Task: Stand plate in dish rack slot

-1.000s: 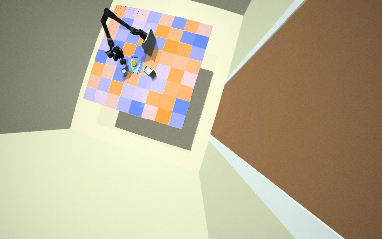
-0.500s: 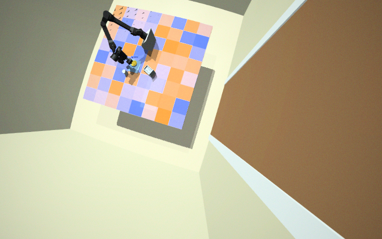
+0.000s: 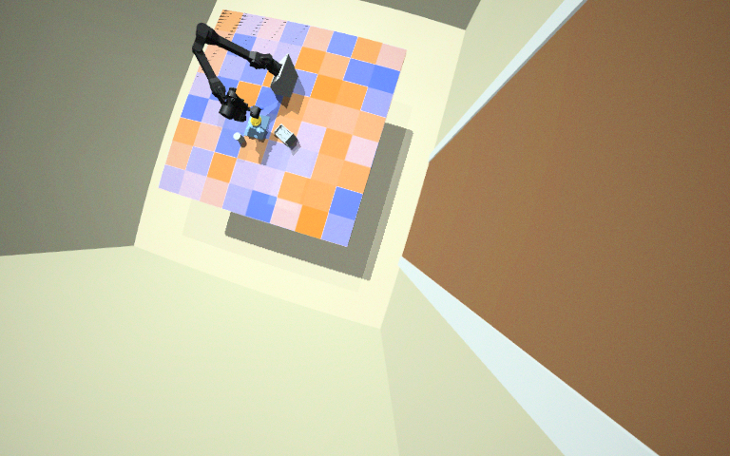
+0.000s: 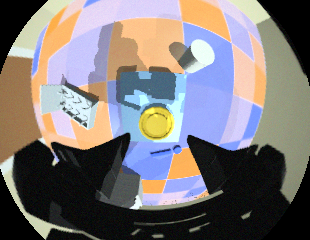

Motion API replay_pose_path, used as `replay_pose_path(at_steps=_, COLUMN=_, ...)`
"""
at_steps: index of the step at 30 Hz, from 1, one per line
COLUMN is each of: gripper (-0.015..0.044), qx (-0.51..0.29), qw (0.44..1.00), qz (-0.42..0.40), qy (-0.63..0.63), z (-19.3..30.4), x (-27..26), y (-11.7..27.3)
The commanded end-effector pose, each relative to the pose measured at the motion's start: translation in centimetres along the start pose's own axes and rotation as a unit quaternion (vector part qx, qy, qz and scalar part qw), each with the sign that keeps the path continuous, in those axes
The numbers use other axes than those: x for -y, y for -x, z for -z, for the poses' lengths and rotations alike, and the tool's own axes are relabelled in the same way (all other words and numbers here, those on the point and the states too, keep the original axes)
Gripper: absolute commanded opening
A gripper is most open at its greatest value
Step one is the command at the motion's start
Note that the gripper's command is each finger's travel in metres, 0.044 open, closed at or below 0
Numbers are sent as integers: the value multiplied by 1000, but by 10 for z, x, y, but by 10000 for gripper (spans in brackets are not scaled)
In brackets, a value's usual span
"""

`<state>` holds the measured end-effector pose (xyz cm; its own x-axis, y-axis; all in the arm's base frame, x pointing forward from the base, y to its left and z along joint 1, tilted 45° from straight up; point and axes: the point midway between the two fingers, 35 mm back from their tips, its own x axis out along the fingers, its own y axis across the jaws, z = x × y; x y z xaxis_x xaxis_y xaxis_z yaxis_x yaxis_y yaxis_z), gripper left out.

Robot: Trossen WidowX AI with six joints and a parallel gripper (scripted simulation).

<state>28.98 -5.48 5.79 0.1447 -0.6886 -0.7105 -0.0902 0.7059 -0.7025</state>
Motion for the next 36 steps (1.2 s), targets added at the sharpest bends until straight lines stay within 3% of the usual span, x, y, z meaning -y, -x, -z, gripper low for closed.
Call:
replay_pose_path(at_steps=1, gripper=400, qx=0, qw=1000, qz=3, qy=14, z=0, x=-2, y=2)
replay_pose_path(at_steps=36, gripper=400, qx=-1, qw=1000, qz=4, qy=14, z=0, x=-1, y=-52)
